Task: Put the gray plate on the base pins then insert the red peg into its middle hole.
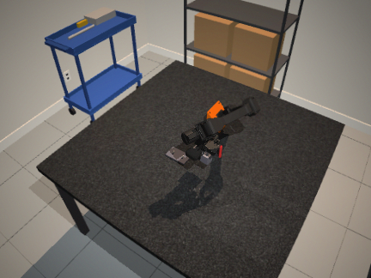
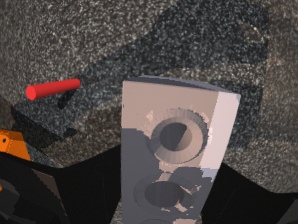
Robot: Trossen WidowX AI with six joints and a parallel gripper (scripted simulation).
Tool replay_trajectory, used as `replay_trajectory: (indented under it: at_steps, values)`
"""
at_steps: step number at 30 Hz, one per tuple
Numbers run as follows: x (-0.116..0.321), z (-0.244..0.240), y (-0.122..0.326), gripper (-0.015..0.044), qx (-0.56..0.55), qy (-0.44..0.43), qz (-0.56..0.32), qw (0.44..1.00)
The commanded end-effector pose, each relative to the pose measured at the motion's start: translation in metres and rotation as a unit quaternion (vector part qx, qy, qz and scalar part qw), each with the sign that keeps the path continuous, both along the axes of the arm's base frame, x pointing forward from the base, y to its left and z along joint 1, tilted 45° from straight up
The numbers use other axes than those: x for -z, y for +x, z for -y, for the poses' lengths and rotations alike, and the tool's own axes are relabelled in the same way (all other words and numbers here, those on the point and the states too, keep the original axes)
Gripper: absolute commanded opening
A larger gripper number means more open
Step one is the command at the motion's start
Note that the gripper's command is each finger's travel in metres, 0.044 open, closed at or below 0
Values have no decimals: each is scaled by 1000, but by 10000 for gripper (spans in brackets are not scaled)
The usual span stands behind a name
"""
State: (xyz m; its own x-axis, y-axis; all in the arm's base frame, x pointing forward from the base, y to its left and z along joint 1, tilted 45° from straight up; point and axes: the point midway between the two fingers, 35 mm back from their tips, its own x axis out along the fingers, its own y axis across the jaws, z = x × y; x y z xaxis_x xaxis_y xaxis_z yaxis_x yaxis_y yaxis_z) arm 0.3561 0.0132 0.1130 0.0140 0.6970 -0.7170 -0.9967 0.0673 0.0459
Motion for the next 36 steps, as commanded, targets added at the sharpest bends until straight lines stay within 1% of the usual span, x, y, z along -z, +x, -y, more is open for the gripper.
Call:
replay_trajectory:
  at_steps: [1,12,15,36]
  values:
    - [-8,10,0,0,-1,-2,2,1000]
    - [-34,33,-7,0,-2,0,2,1000]
    - [-35,34,-7,0,-2,0,2,1000]
    - [27,56,2,0,-14,-2,14,1000]
